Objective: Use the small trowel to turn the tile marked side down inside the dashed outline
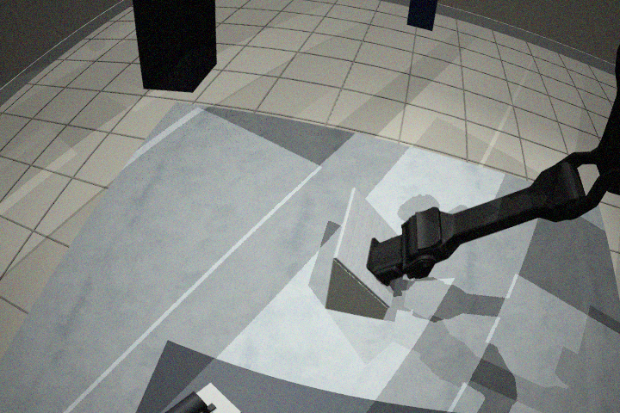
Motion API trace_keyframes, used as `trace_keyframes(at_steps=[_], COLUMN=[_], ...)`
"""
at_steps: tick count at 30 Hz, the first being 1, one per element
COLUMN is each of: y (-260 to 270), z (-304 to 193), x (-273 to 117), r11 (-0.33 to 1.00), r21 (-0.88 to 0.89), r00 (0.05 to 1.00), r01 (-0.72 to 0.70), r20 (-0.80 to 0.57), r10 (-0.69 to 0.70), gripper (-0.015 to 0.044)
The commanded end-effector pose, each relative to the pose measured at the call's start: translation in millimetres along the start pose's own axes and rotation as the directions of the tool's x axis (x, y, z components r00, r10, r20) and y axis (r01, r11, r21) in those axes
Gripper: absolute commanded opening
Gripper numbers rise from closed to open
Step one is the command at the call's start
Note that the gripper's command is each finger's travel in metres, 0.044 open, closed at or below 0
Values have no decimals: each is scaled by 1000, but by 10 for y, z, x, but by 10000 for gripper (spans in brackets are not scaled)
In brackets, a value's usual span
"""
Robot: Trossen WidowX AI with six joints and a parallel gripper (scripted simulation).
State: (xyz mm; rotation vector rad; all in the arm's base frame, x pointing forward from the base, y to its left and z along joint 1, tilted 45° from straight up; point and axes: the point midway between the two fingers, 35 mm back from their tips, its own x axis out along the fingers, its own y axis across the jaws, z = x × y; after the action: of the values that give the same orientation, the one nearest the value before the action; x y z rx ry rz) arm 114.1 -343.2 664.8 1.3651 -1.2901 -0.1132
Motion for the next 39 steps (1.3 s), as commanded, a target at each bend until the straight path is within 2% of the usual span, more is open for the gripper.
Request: trace_keyframes(at_steps=[1, 10, 21, 30, 39], y=[-425, -1425, -2659, -3590, -4465], z=[120, 330, 463, 494, 467], x=[130, 296, 251, 28, -352], r11=[992, 916, 728, 533, 332], r21=[-61, -192, -362, -501, -634], r00=[994, 936, 788, 619, 408], r01=[111, 351, 582, 682, 698], r20=[16, 37, 30, 8, -28], r10=[-110, -351, -615, -785, -913], gripper=[270, 270, 270, 270, 270])
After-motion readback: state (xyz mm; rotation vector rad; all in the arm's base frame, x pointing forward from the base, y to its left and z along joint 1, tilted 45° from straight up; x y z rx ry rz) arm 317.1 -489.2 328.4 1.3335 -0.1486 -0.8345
